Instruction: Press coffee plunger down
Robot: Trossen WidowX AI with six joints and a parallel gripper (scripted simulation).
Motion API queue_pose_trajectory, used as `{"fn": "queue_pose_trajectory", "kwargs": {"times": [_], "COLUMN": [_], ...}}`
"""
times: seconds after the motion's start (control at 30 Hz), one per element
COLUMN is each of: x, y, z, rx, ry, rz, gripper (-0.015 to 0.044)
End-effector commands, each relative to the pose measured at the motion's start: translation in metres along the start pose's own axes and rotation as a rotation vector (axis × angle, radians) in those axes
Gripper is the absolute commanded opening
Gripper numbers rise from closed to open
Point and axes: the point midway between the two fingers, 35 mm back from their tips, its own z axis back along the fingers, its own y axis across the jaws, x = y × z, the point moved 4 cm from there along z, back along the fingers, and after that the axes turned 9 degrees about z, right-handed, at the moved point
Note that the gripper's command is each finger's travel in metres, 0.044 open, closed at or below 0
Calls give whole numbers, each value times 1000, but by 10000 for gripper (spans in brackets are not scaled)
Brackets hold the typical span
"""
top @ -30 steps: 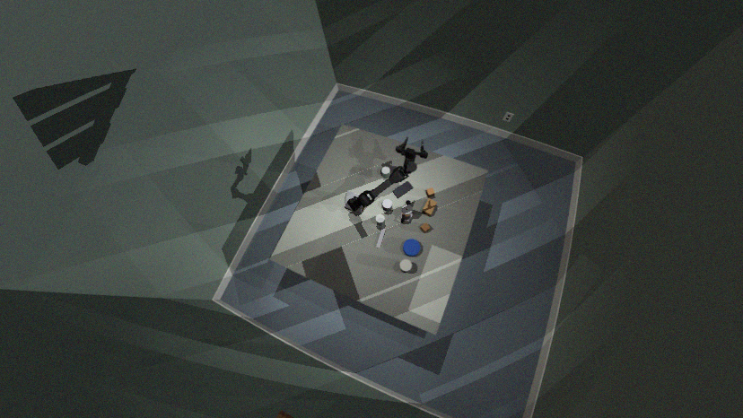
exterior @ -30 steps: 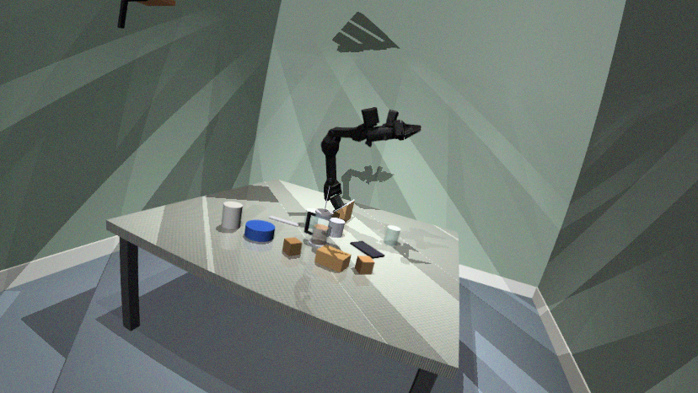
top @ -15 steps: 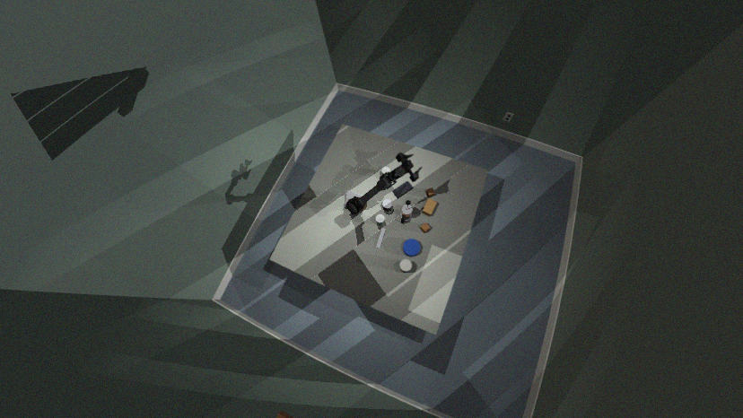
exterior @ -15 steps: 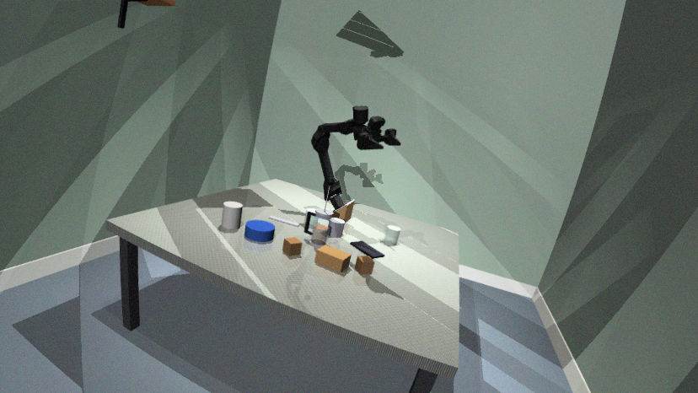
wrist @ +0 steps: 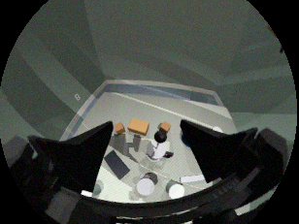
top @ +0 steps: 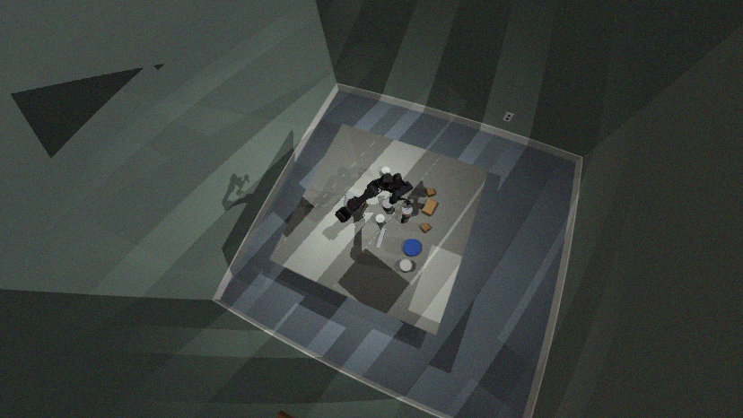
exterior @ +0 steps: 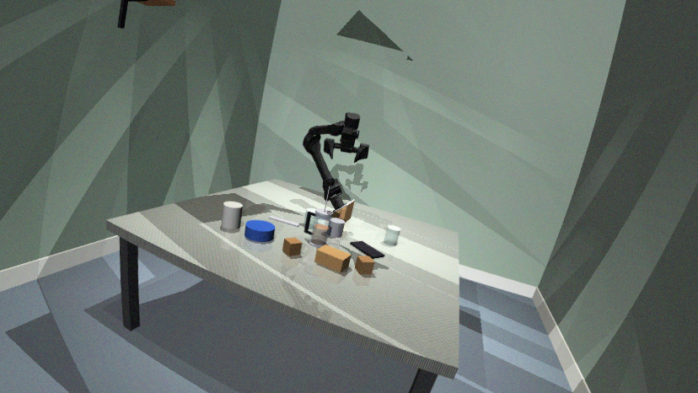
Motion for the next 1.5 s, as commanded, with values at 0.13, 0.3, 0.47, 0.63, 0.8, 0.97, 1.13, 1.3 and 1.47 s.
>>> {"fn": "queue_pose_trajectory", "kwargs": {"times": [0.13, 0.3, 0.47, 0.63, 0.8, 0.97, 1.13, 1.3, 1.47], "x": [-41, -69, -68, -68, -68, -68, -69, -69, -69], "y": [-15, -12, -13, -14, -14, -15, -16, -17, -18], "z": [-8, -25, -26, -32, -40, -48, -56, -63, -65], "rx": [-125, -123, -122, -122, -121, -121, -122, -123, -123], "ry": [29, 27, 27, 28, 28, 28, 27, 26, 25], "rz": [-5, 2, 3, 2, 2, 2, 2, 2, 2], "gripper": [440, 440, 440, 440, 440, 440, 440, 440, 414]}}
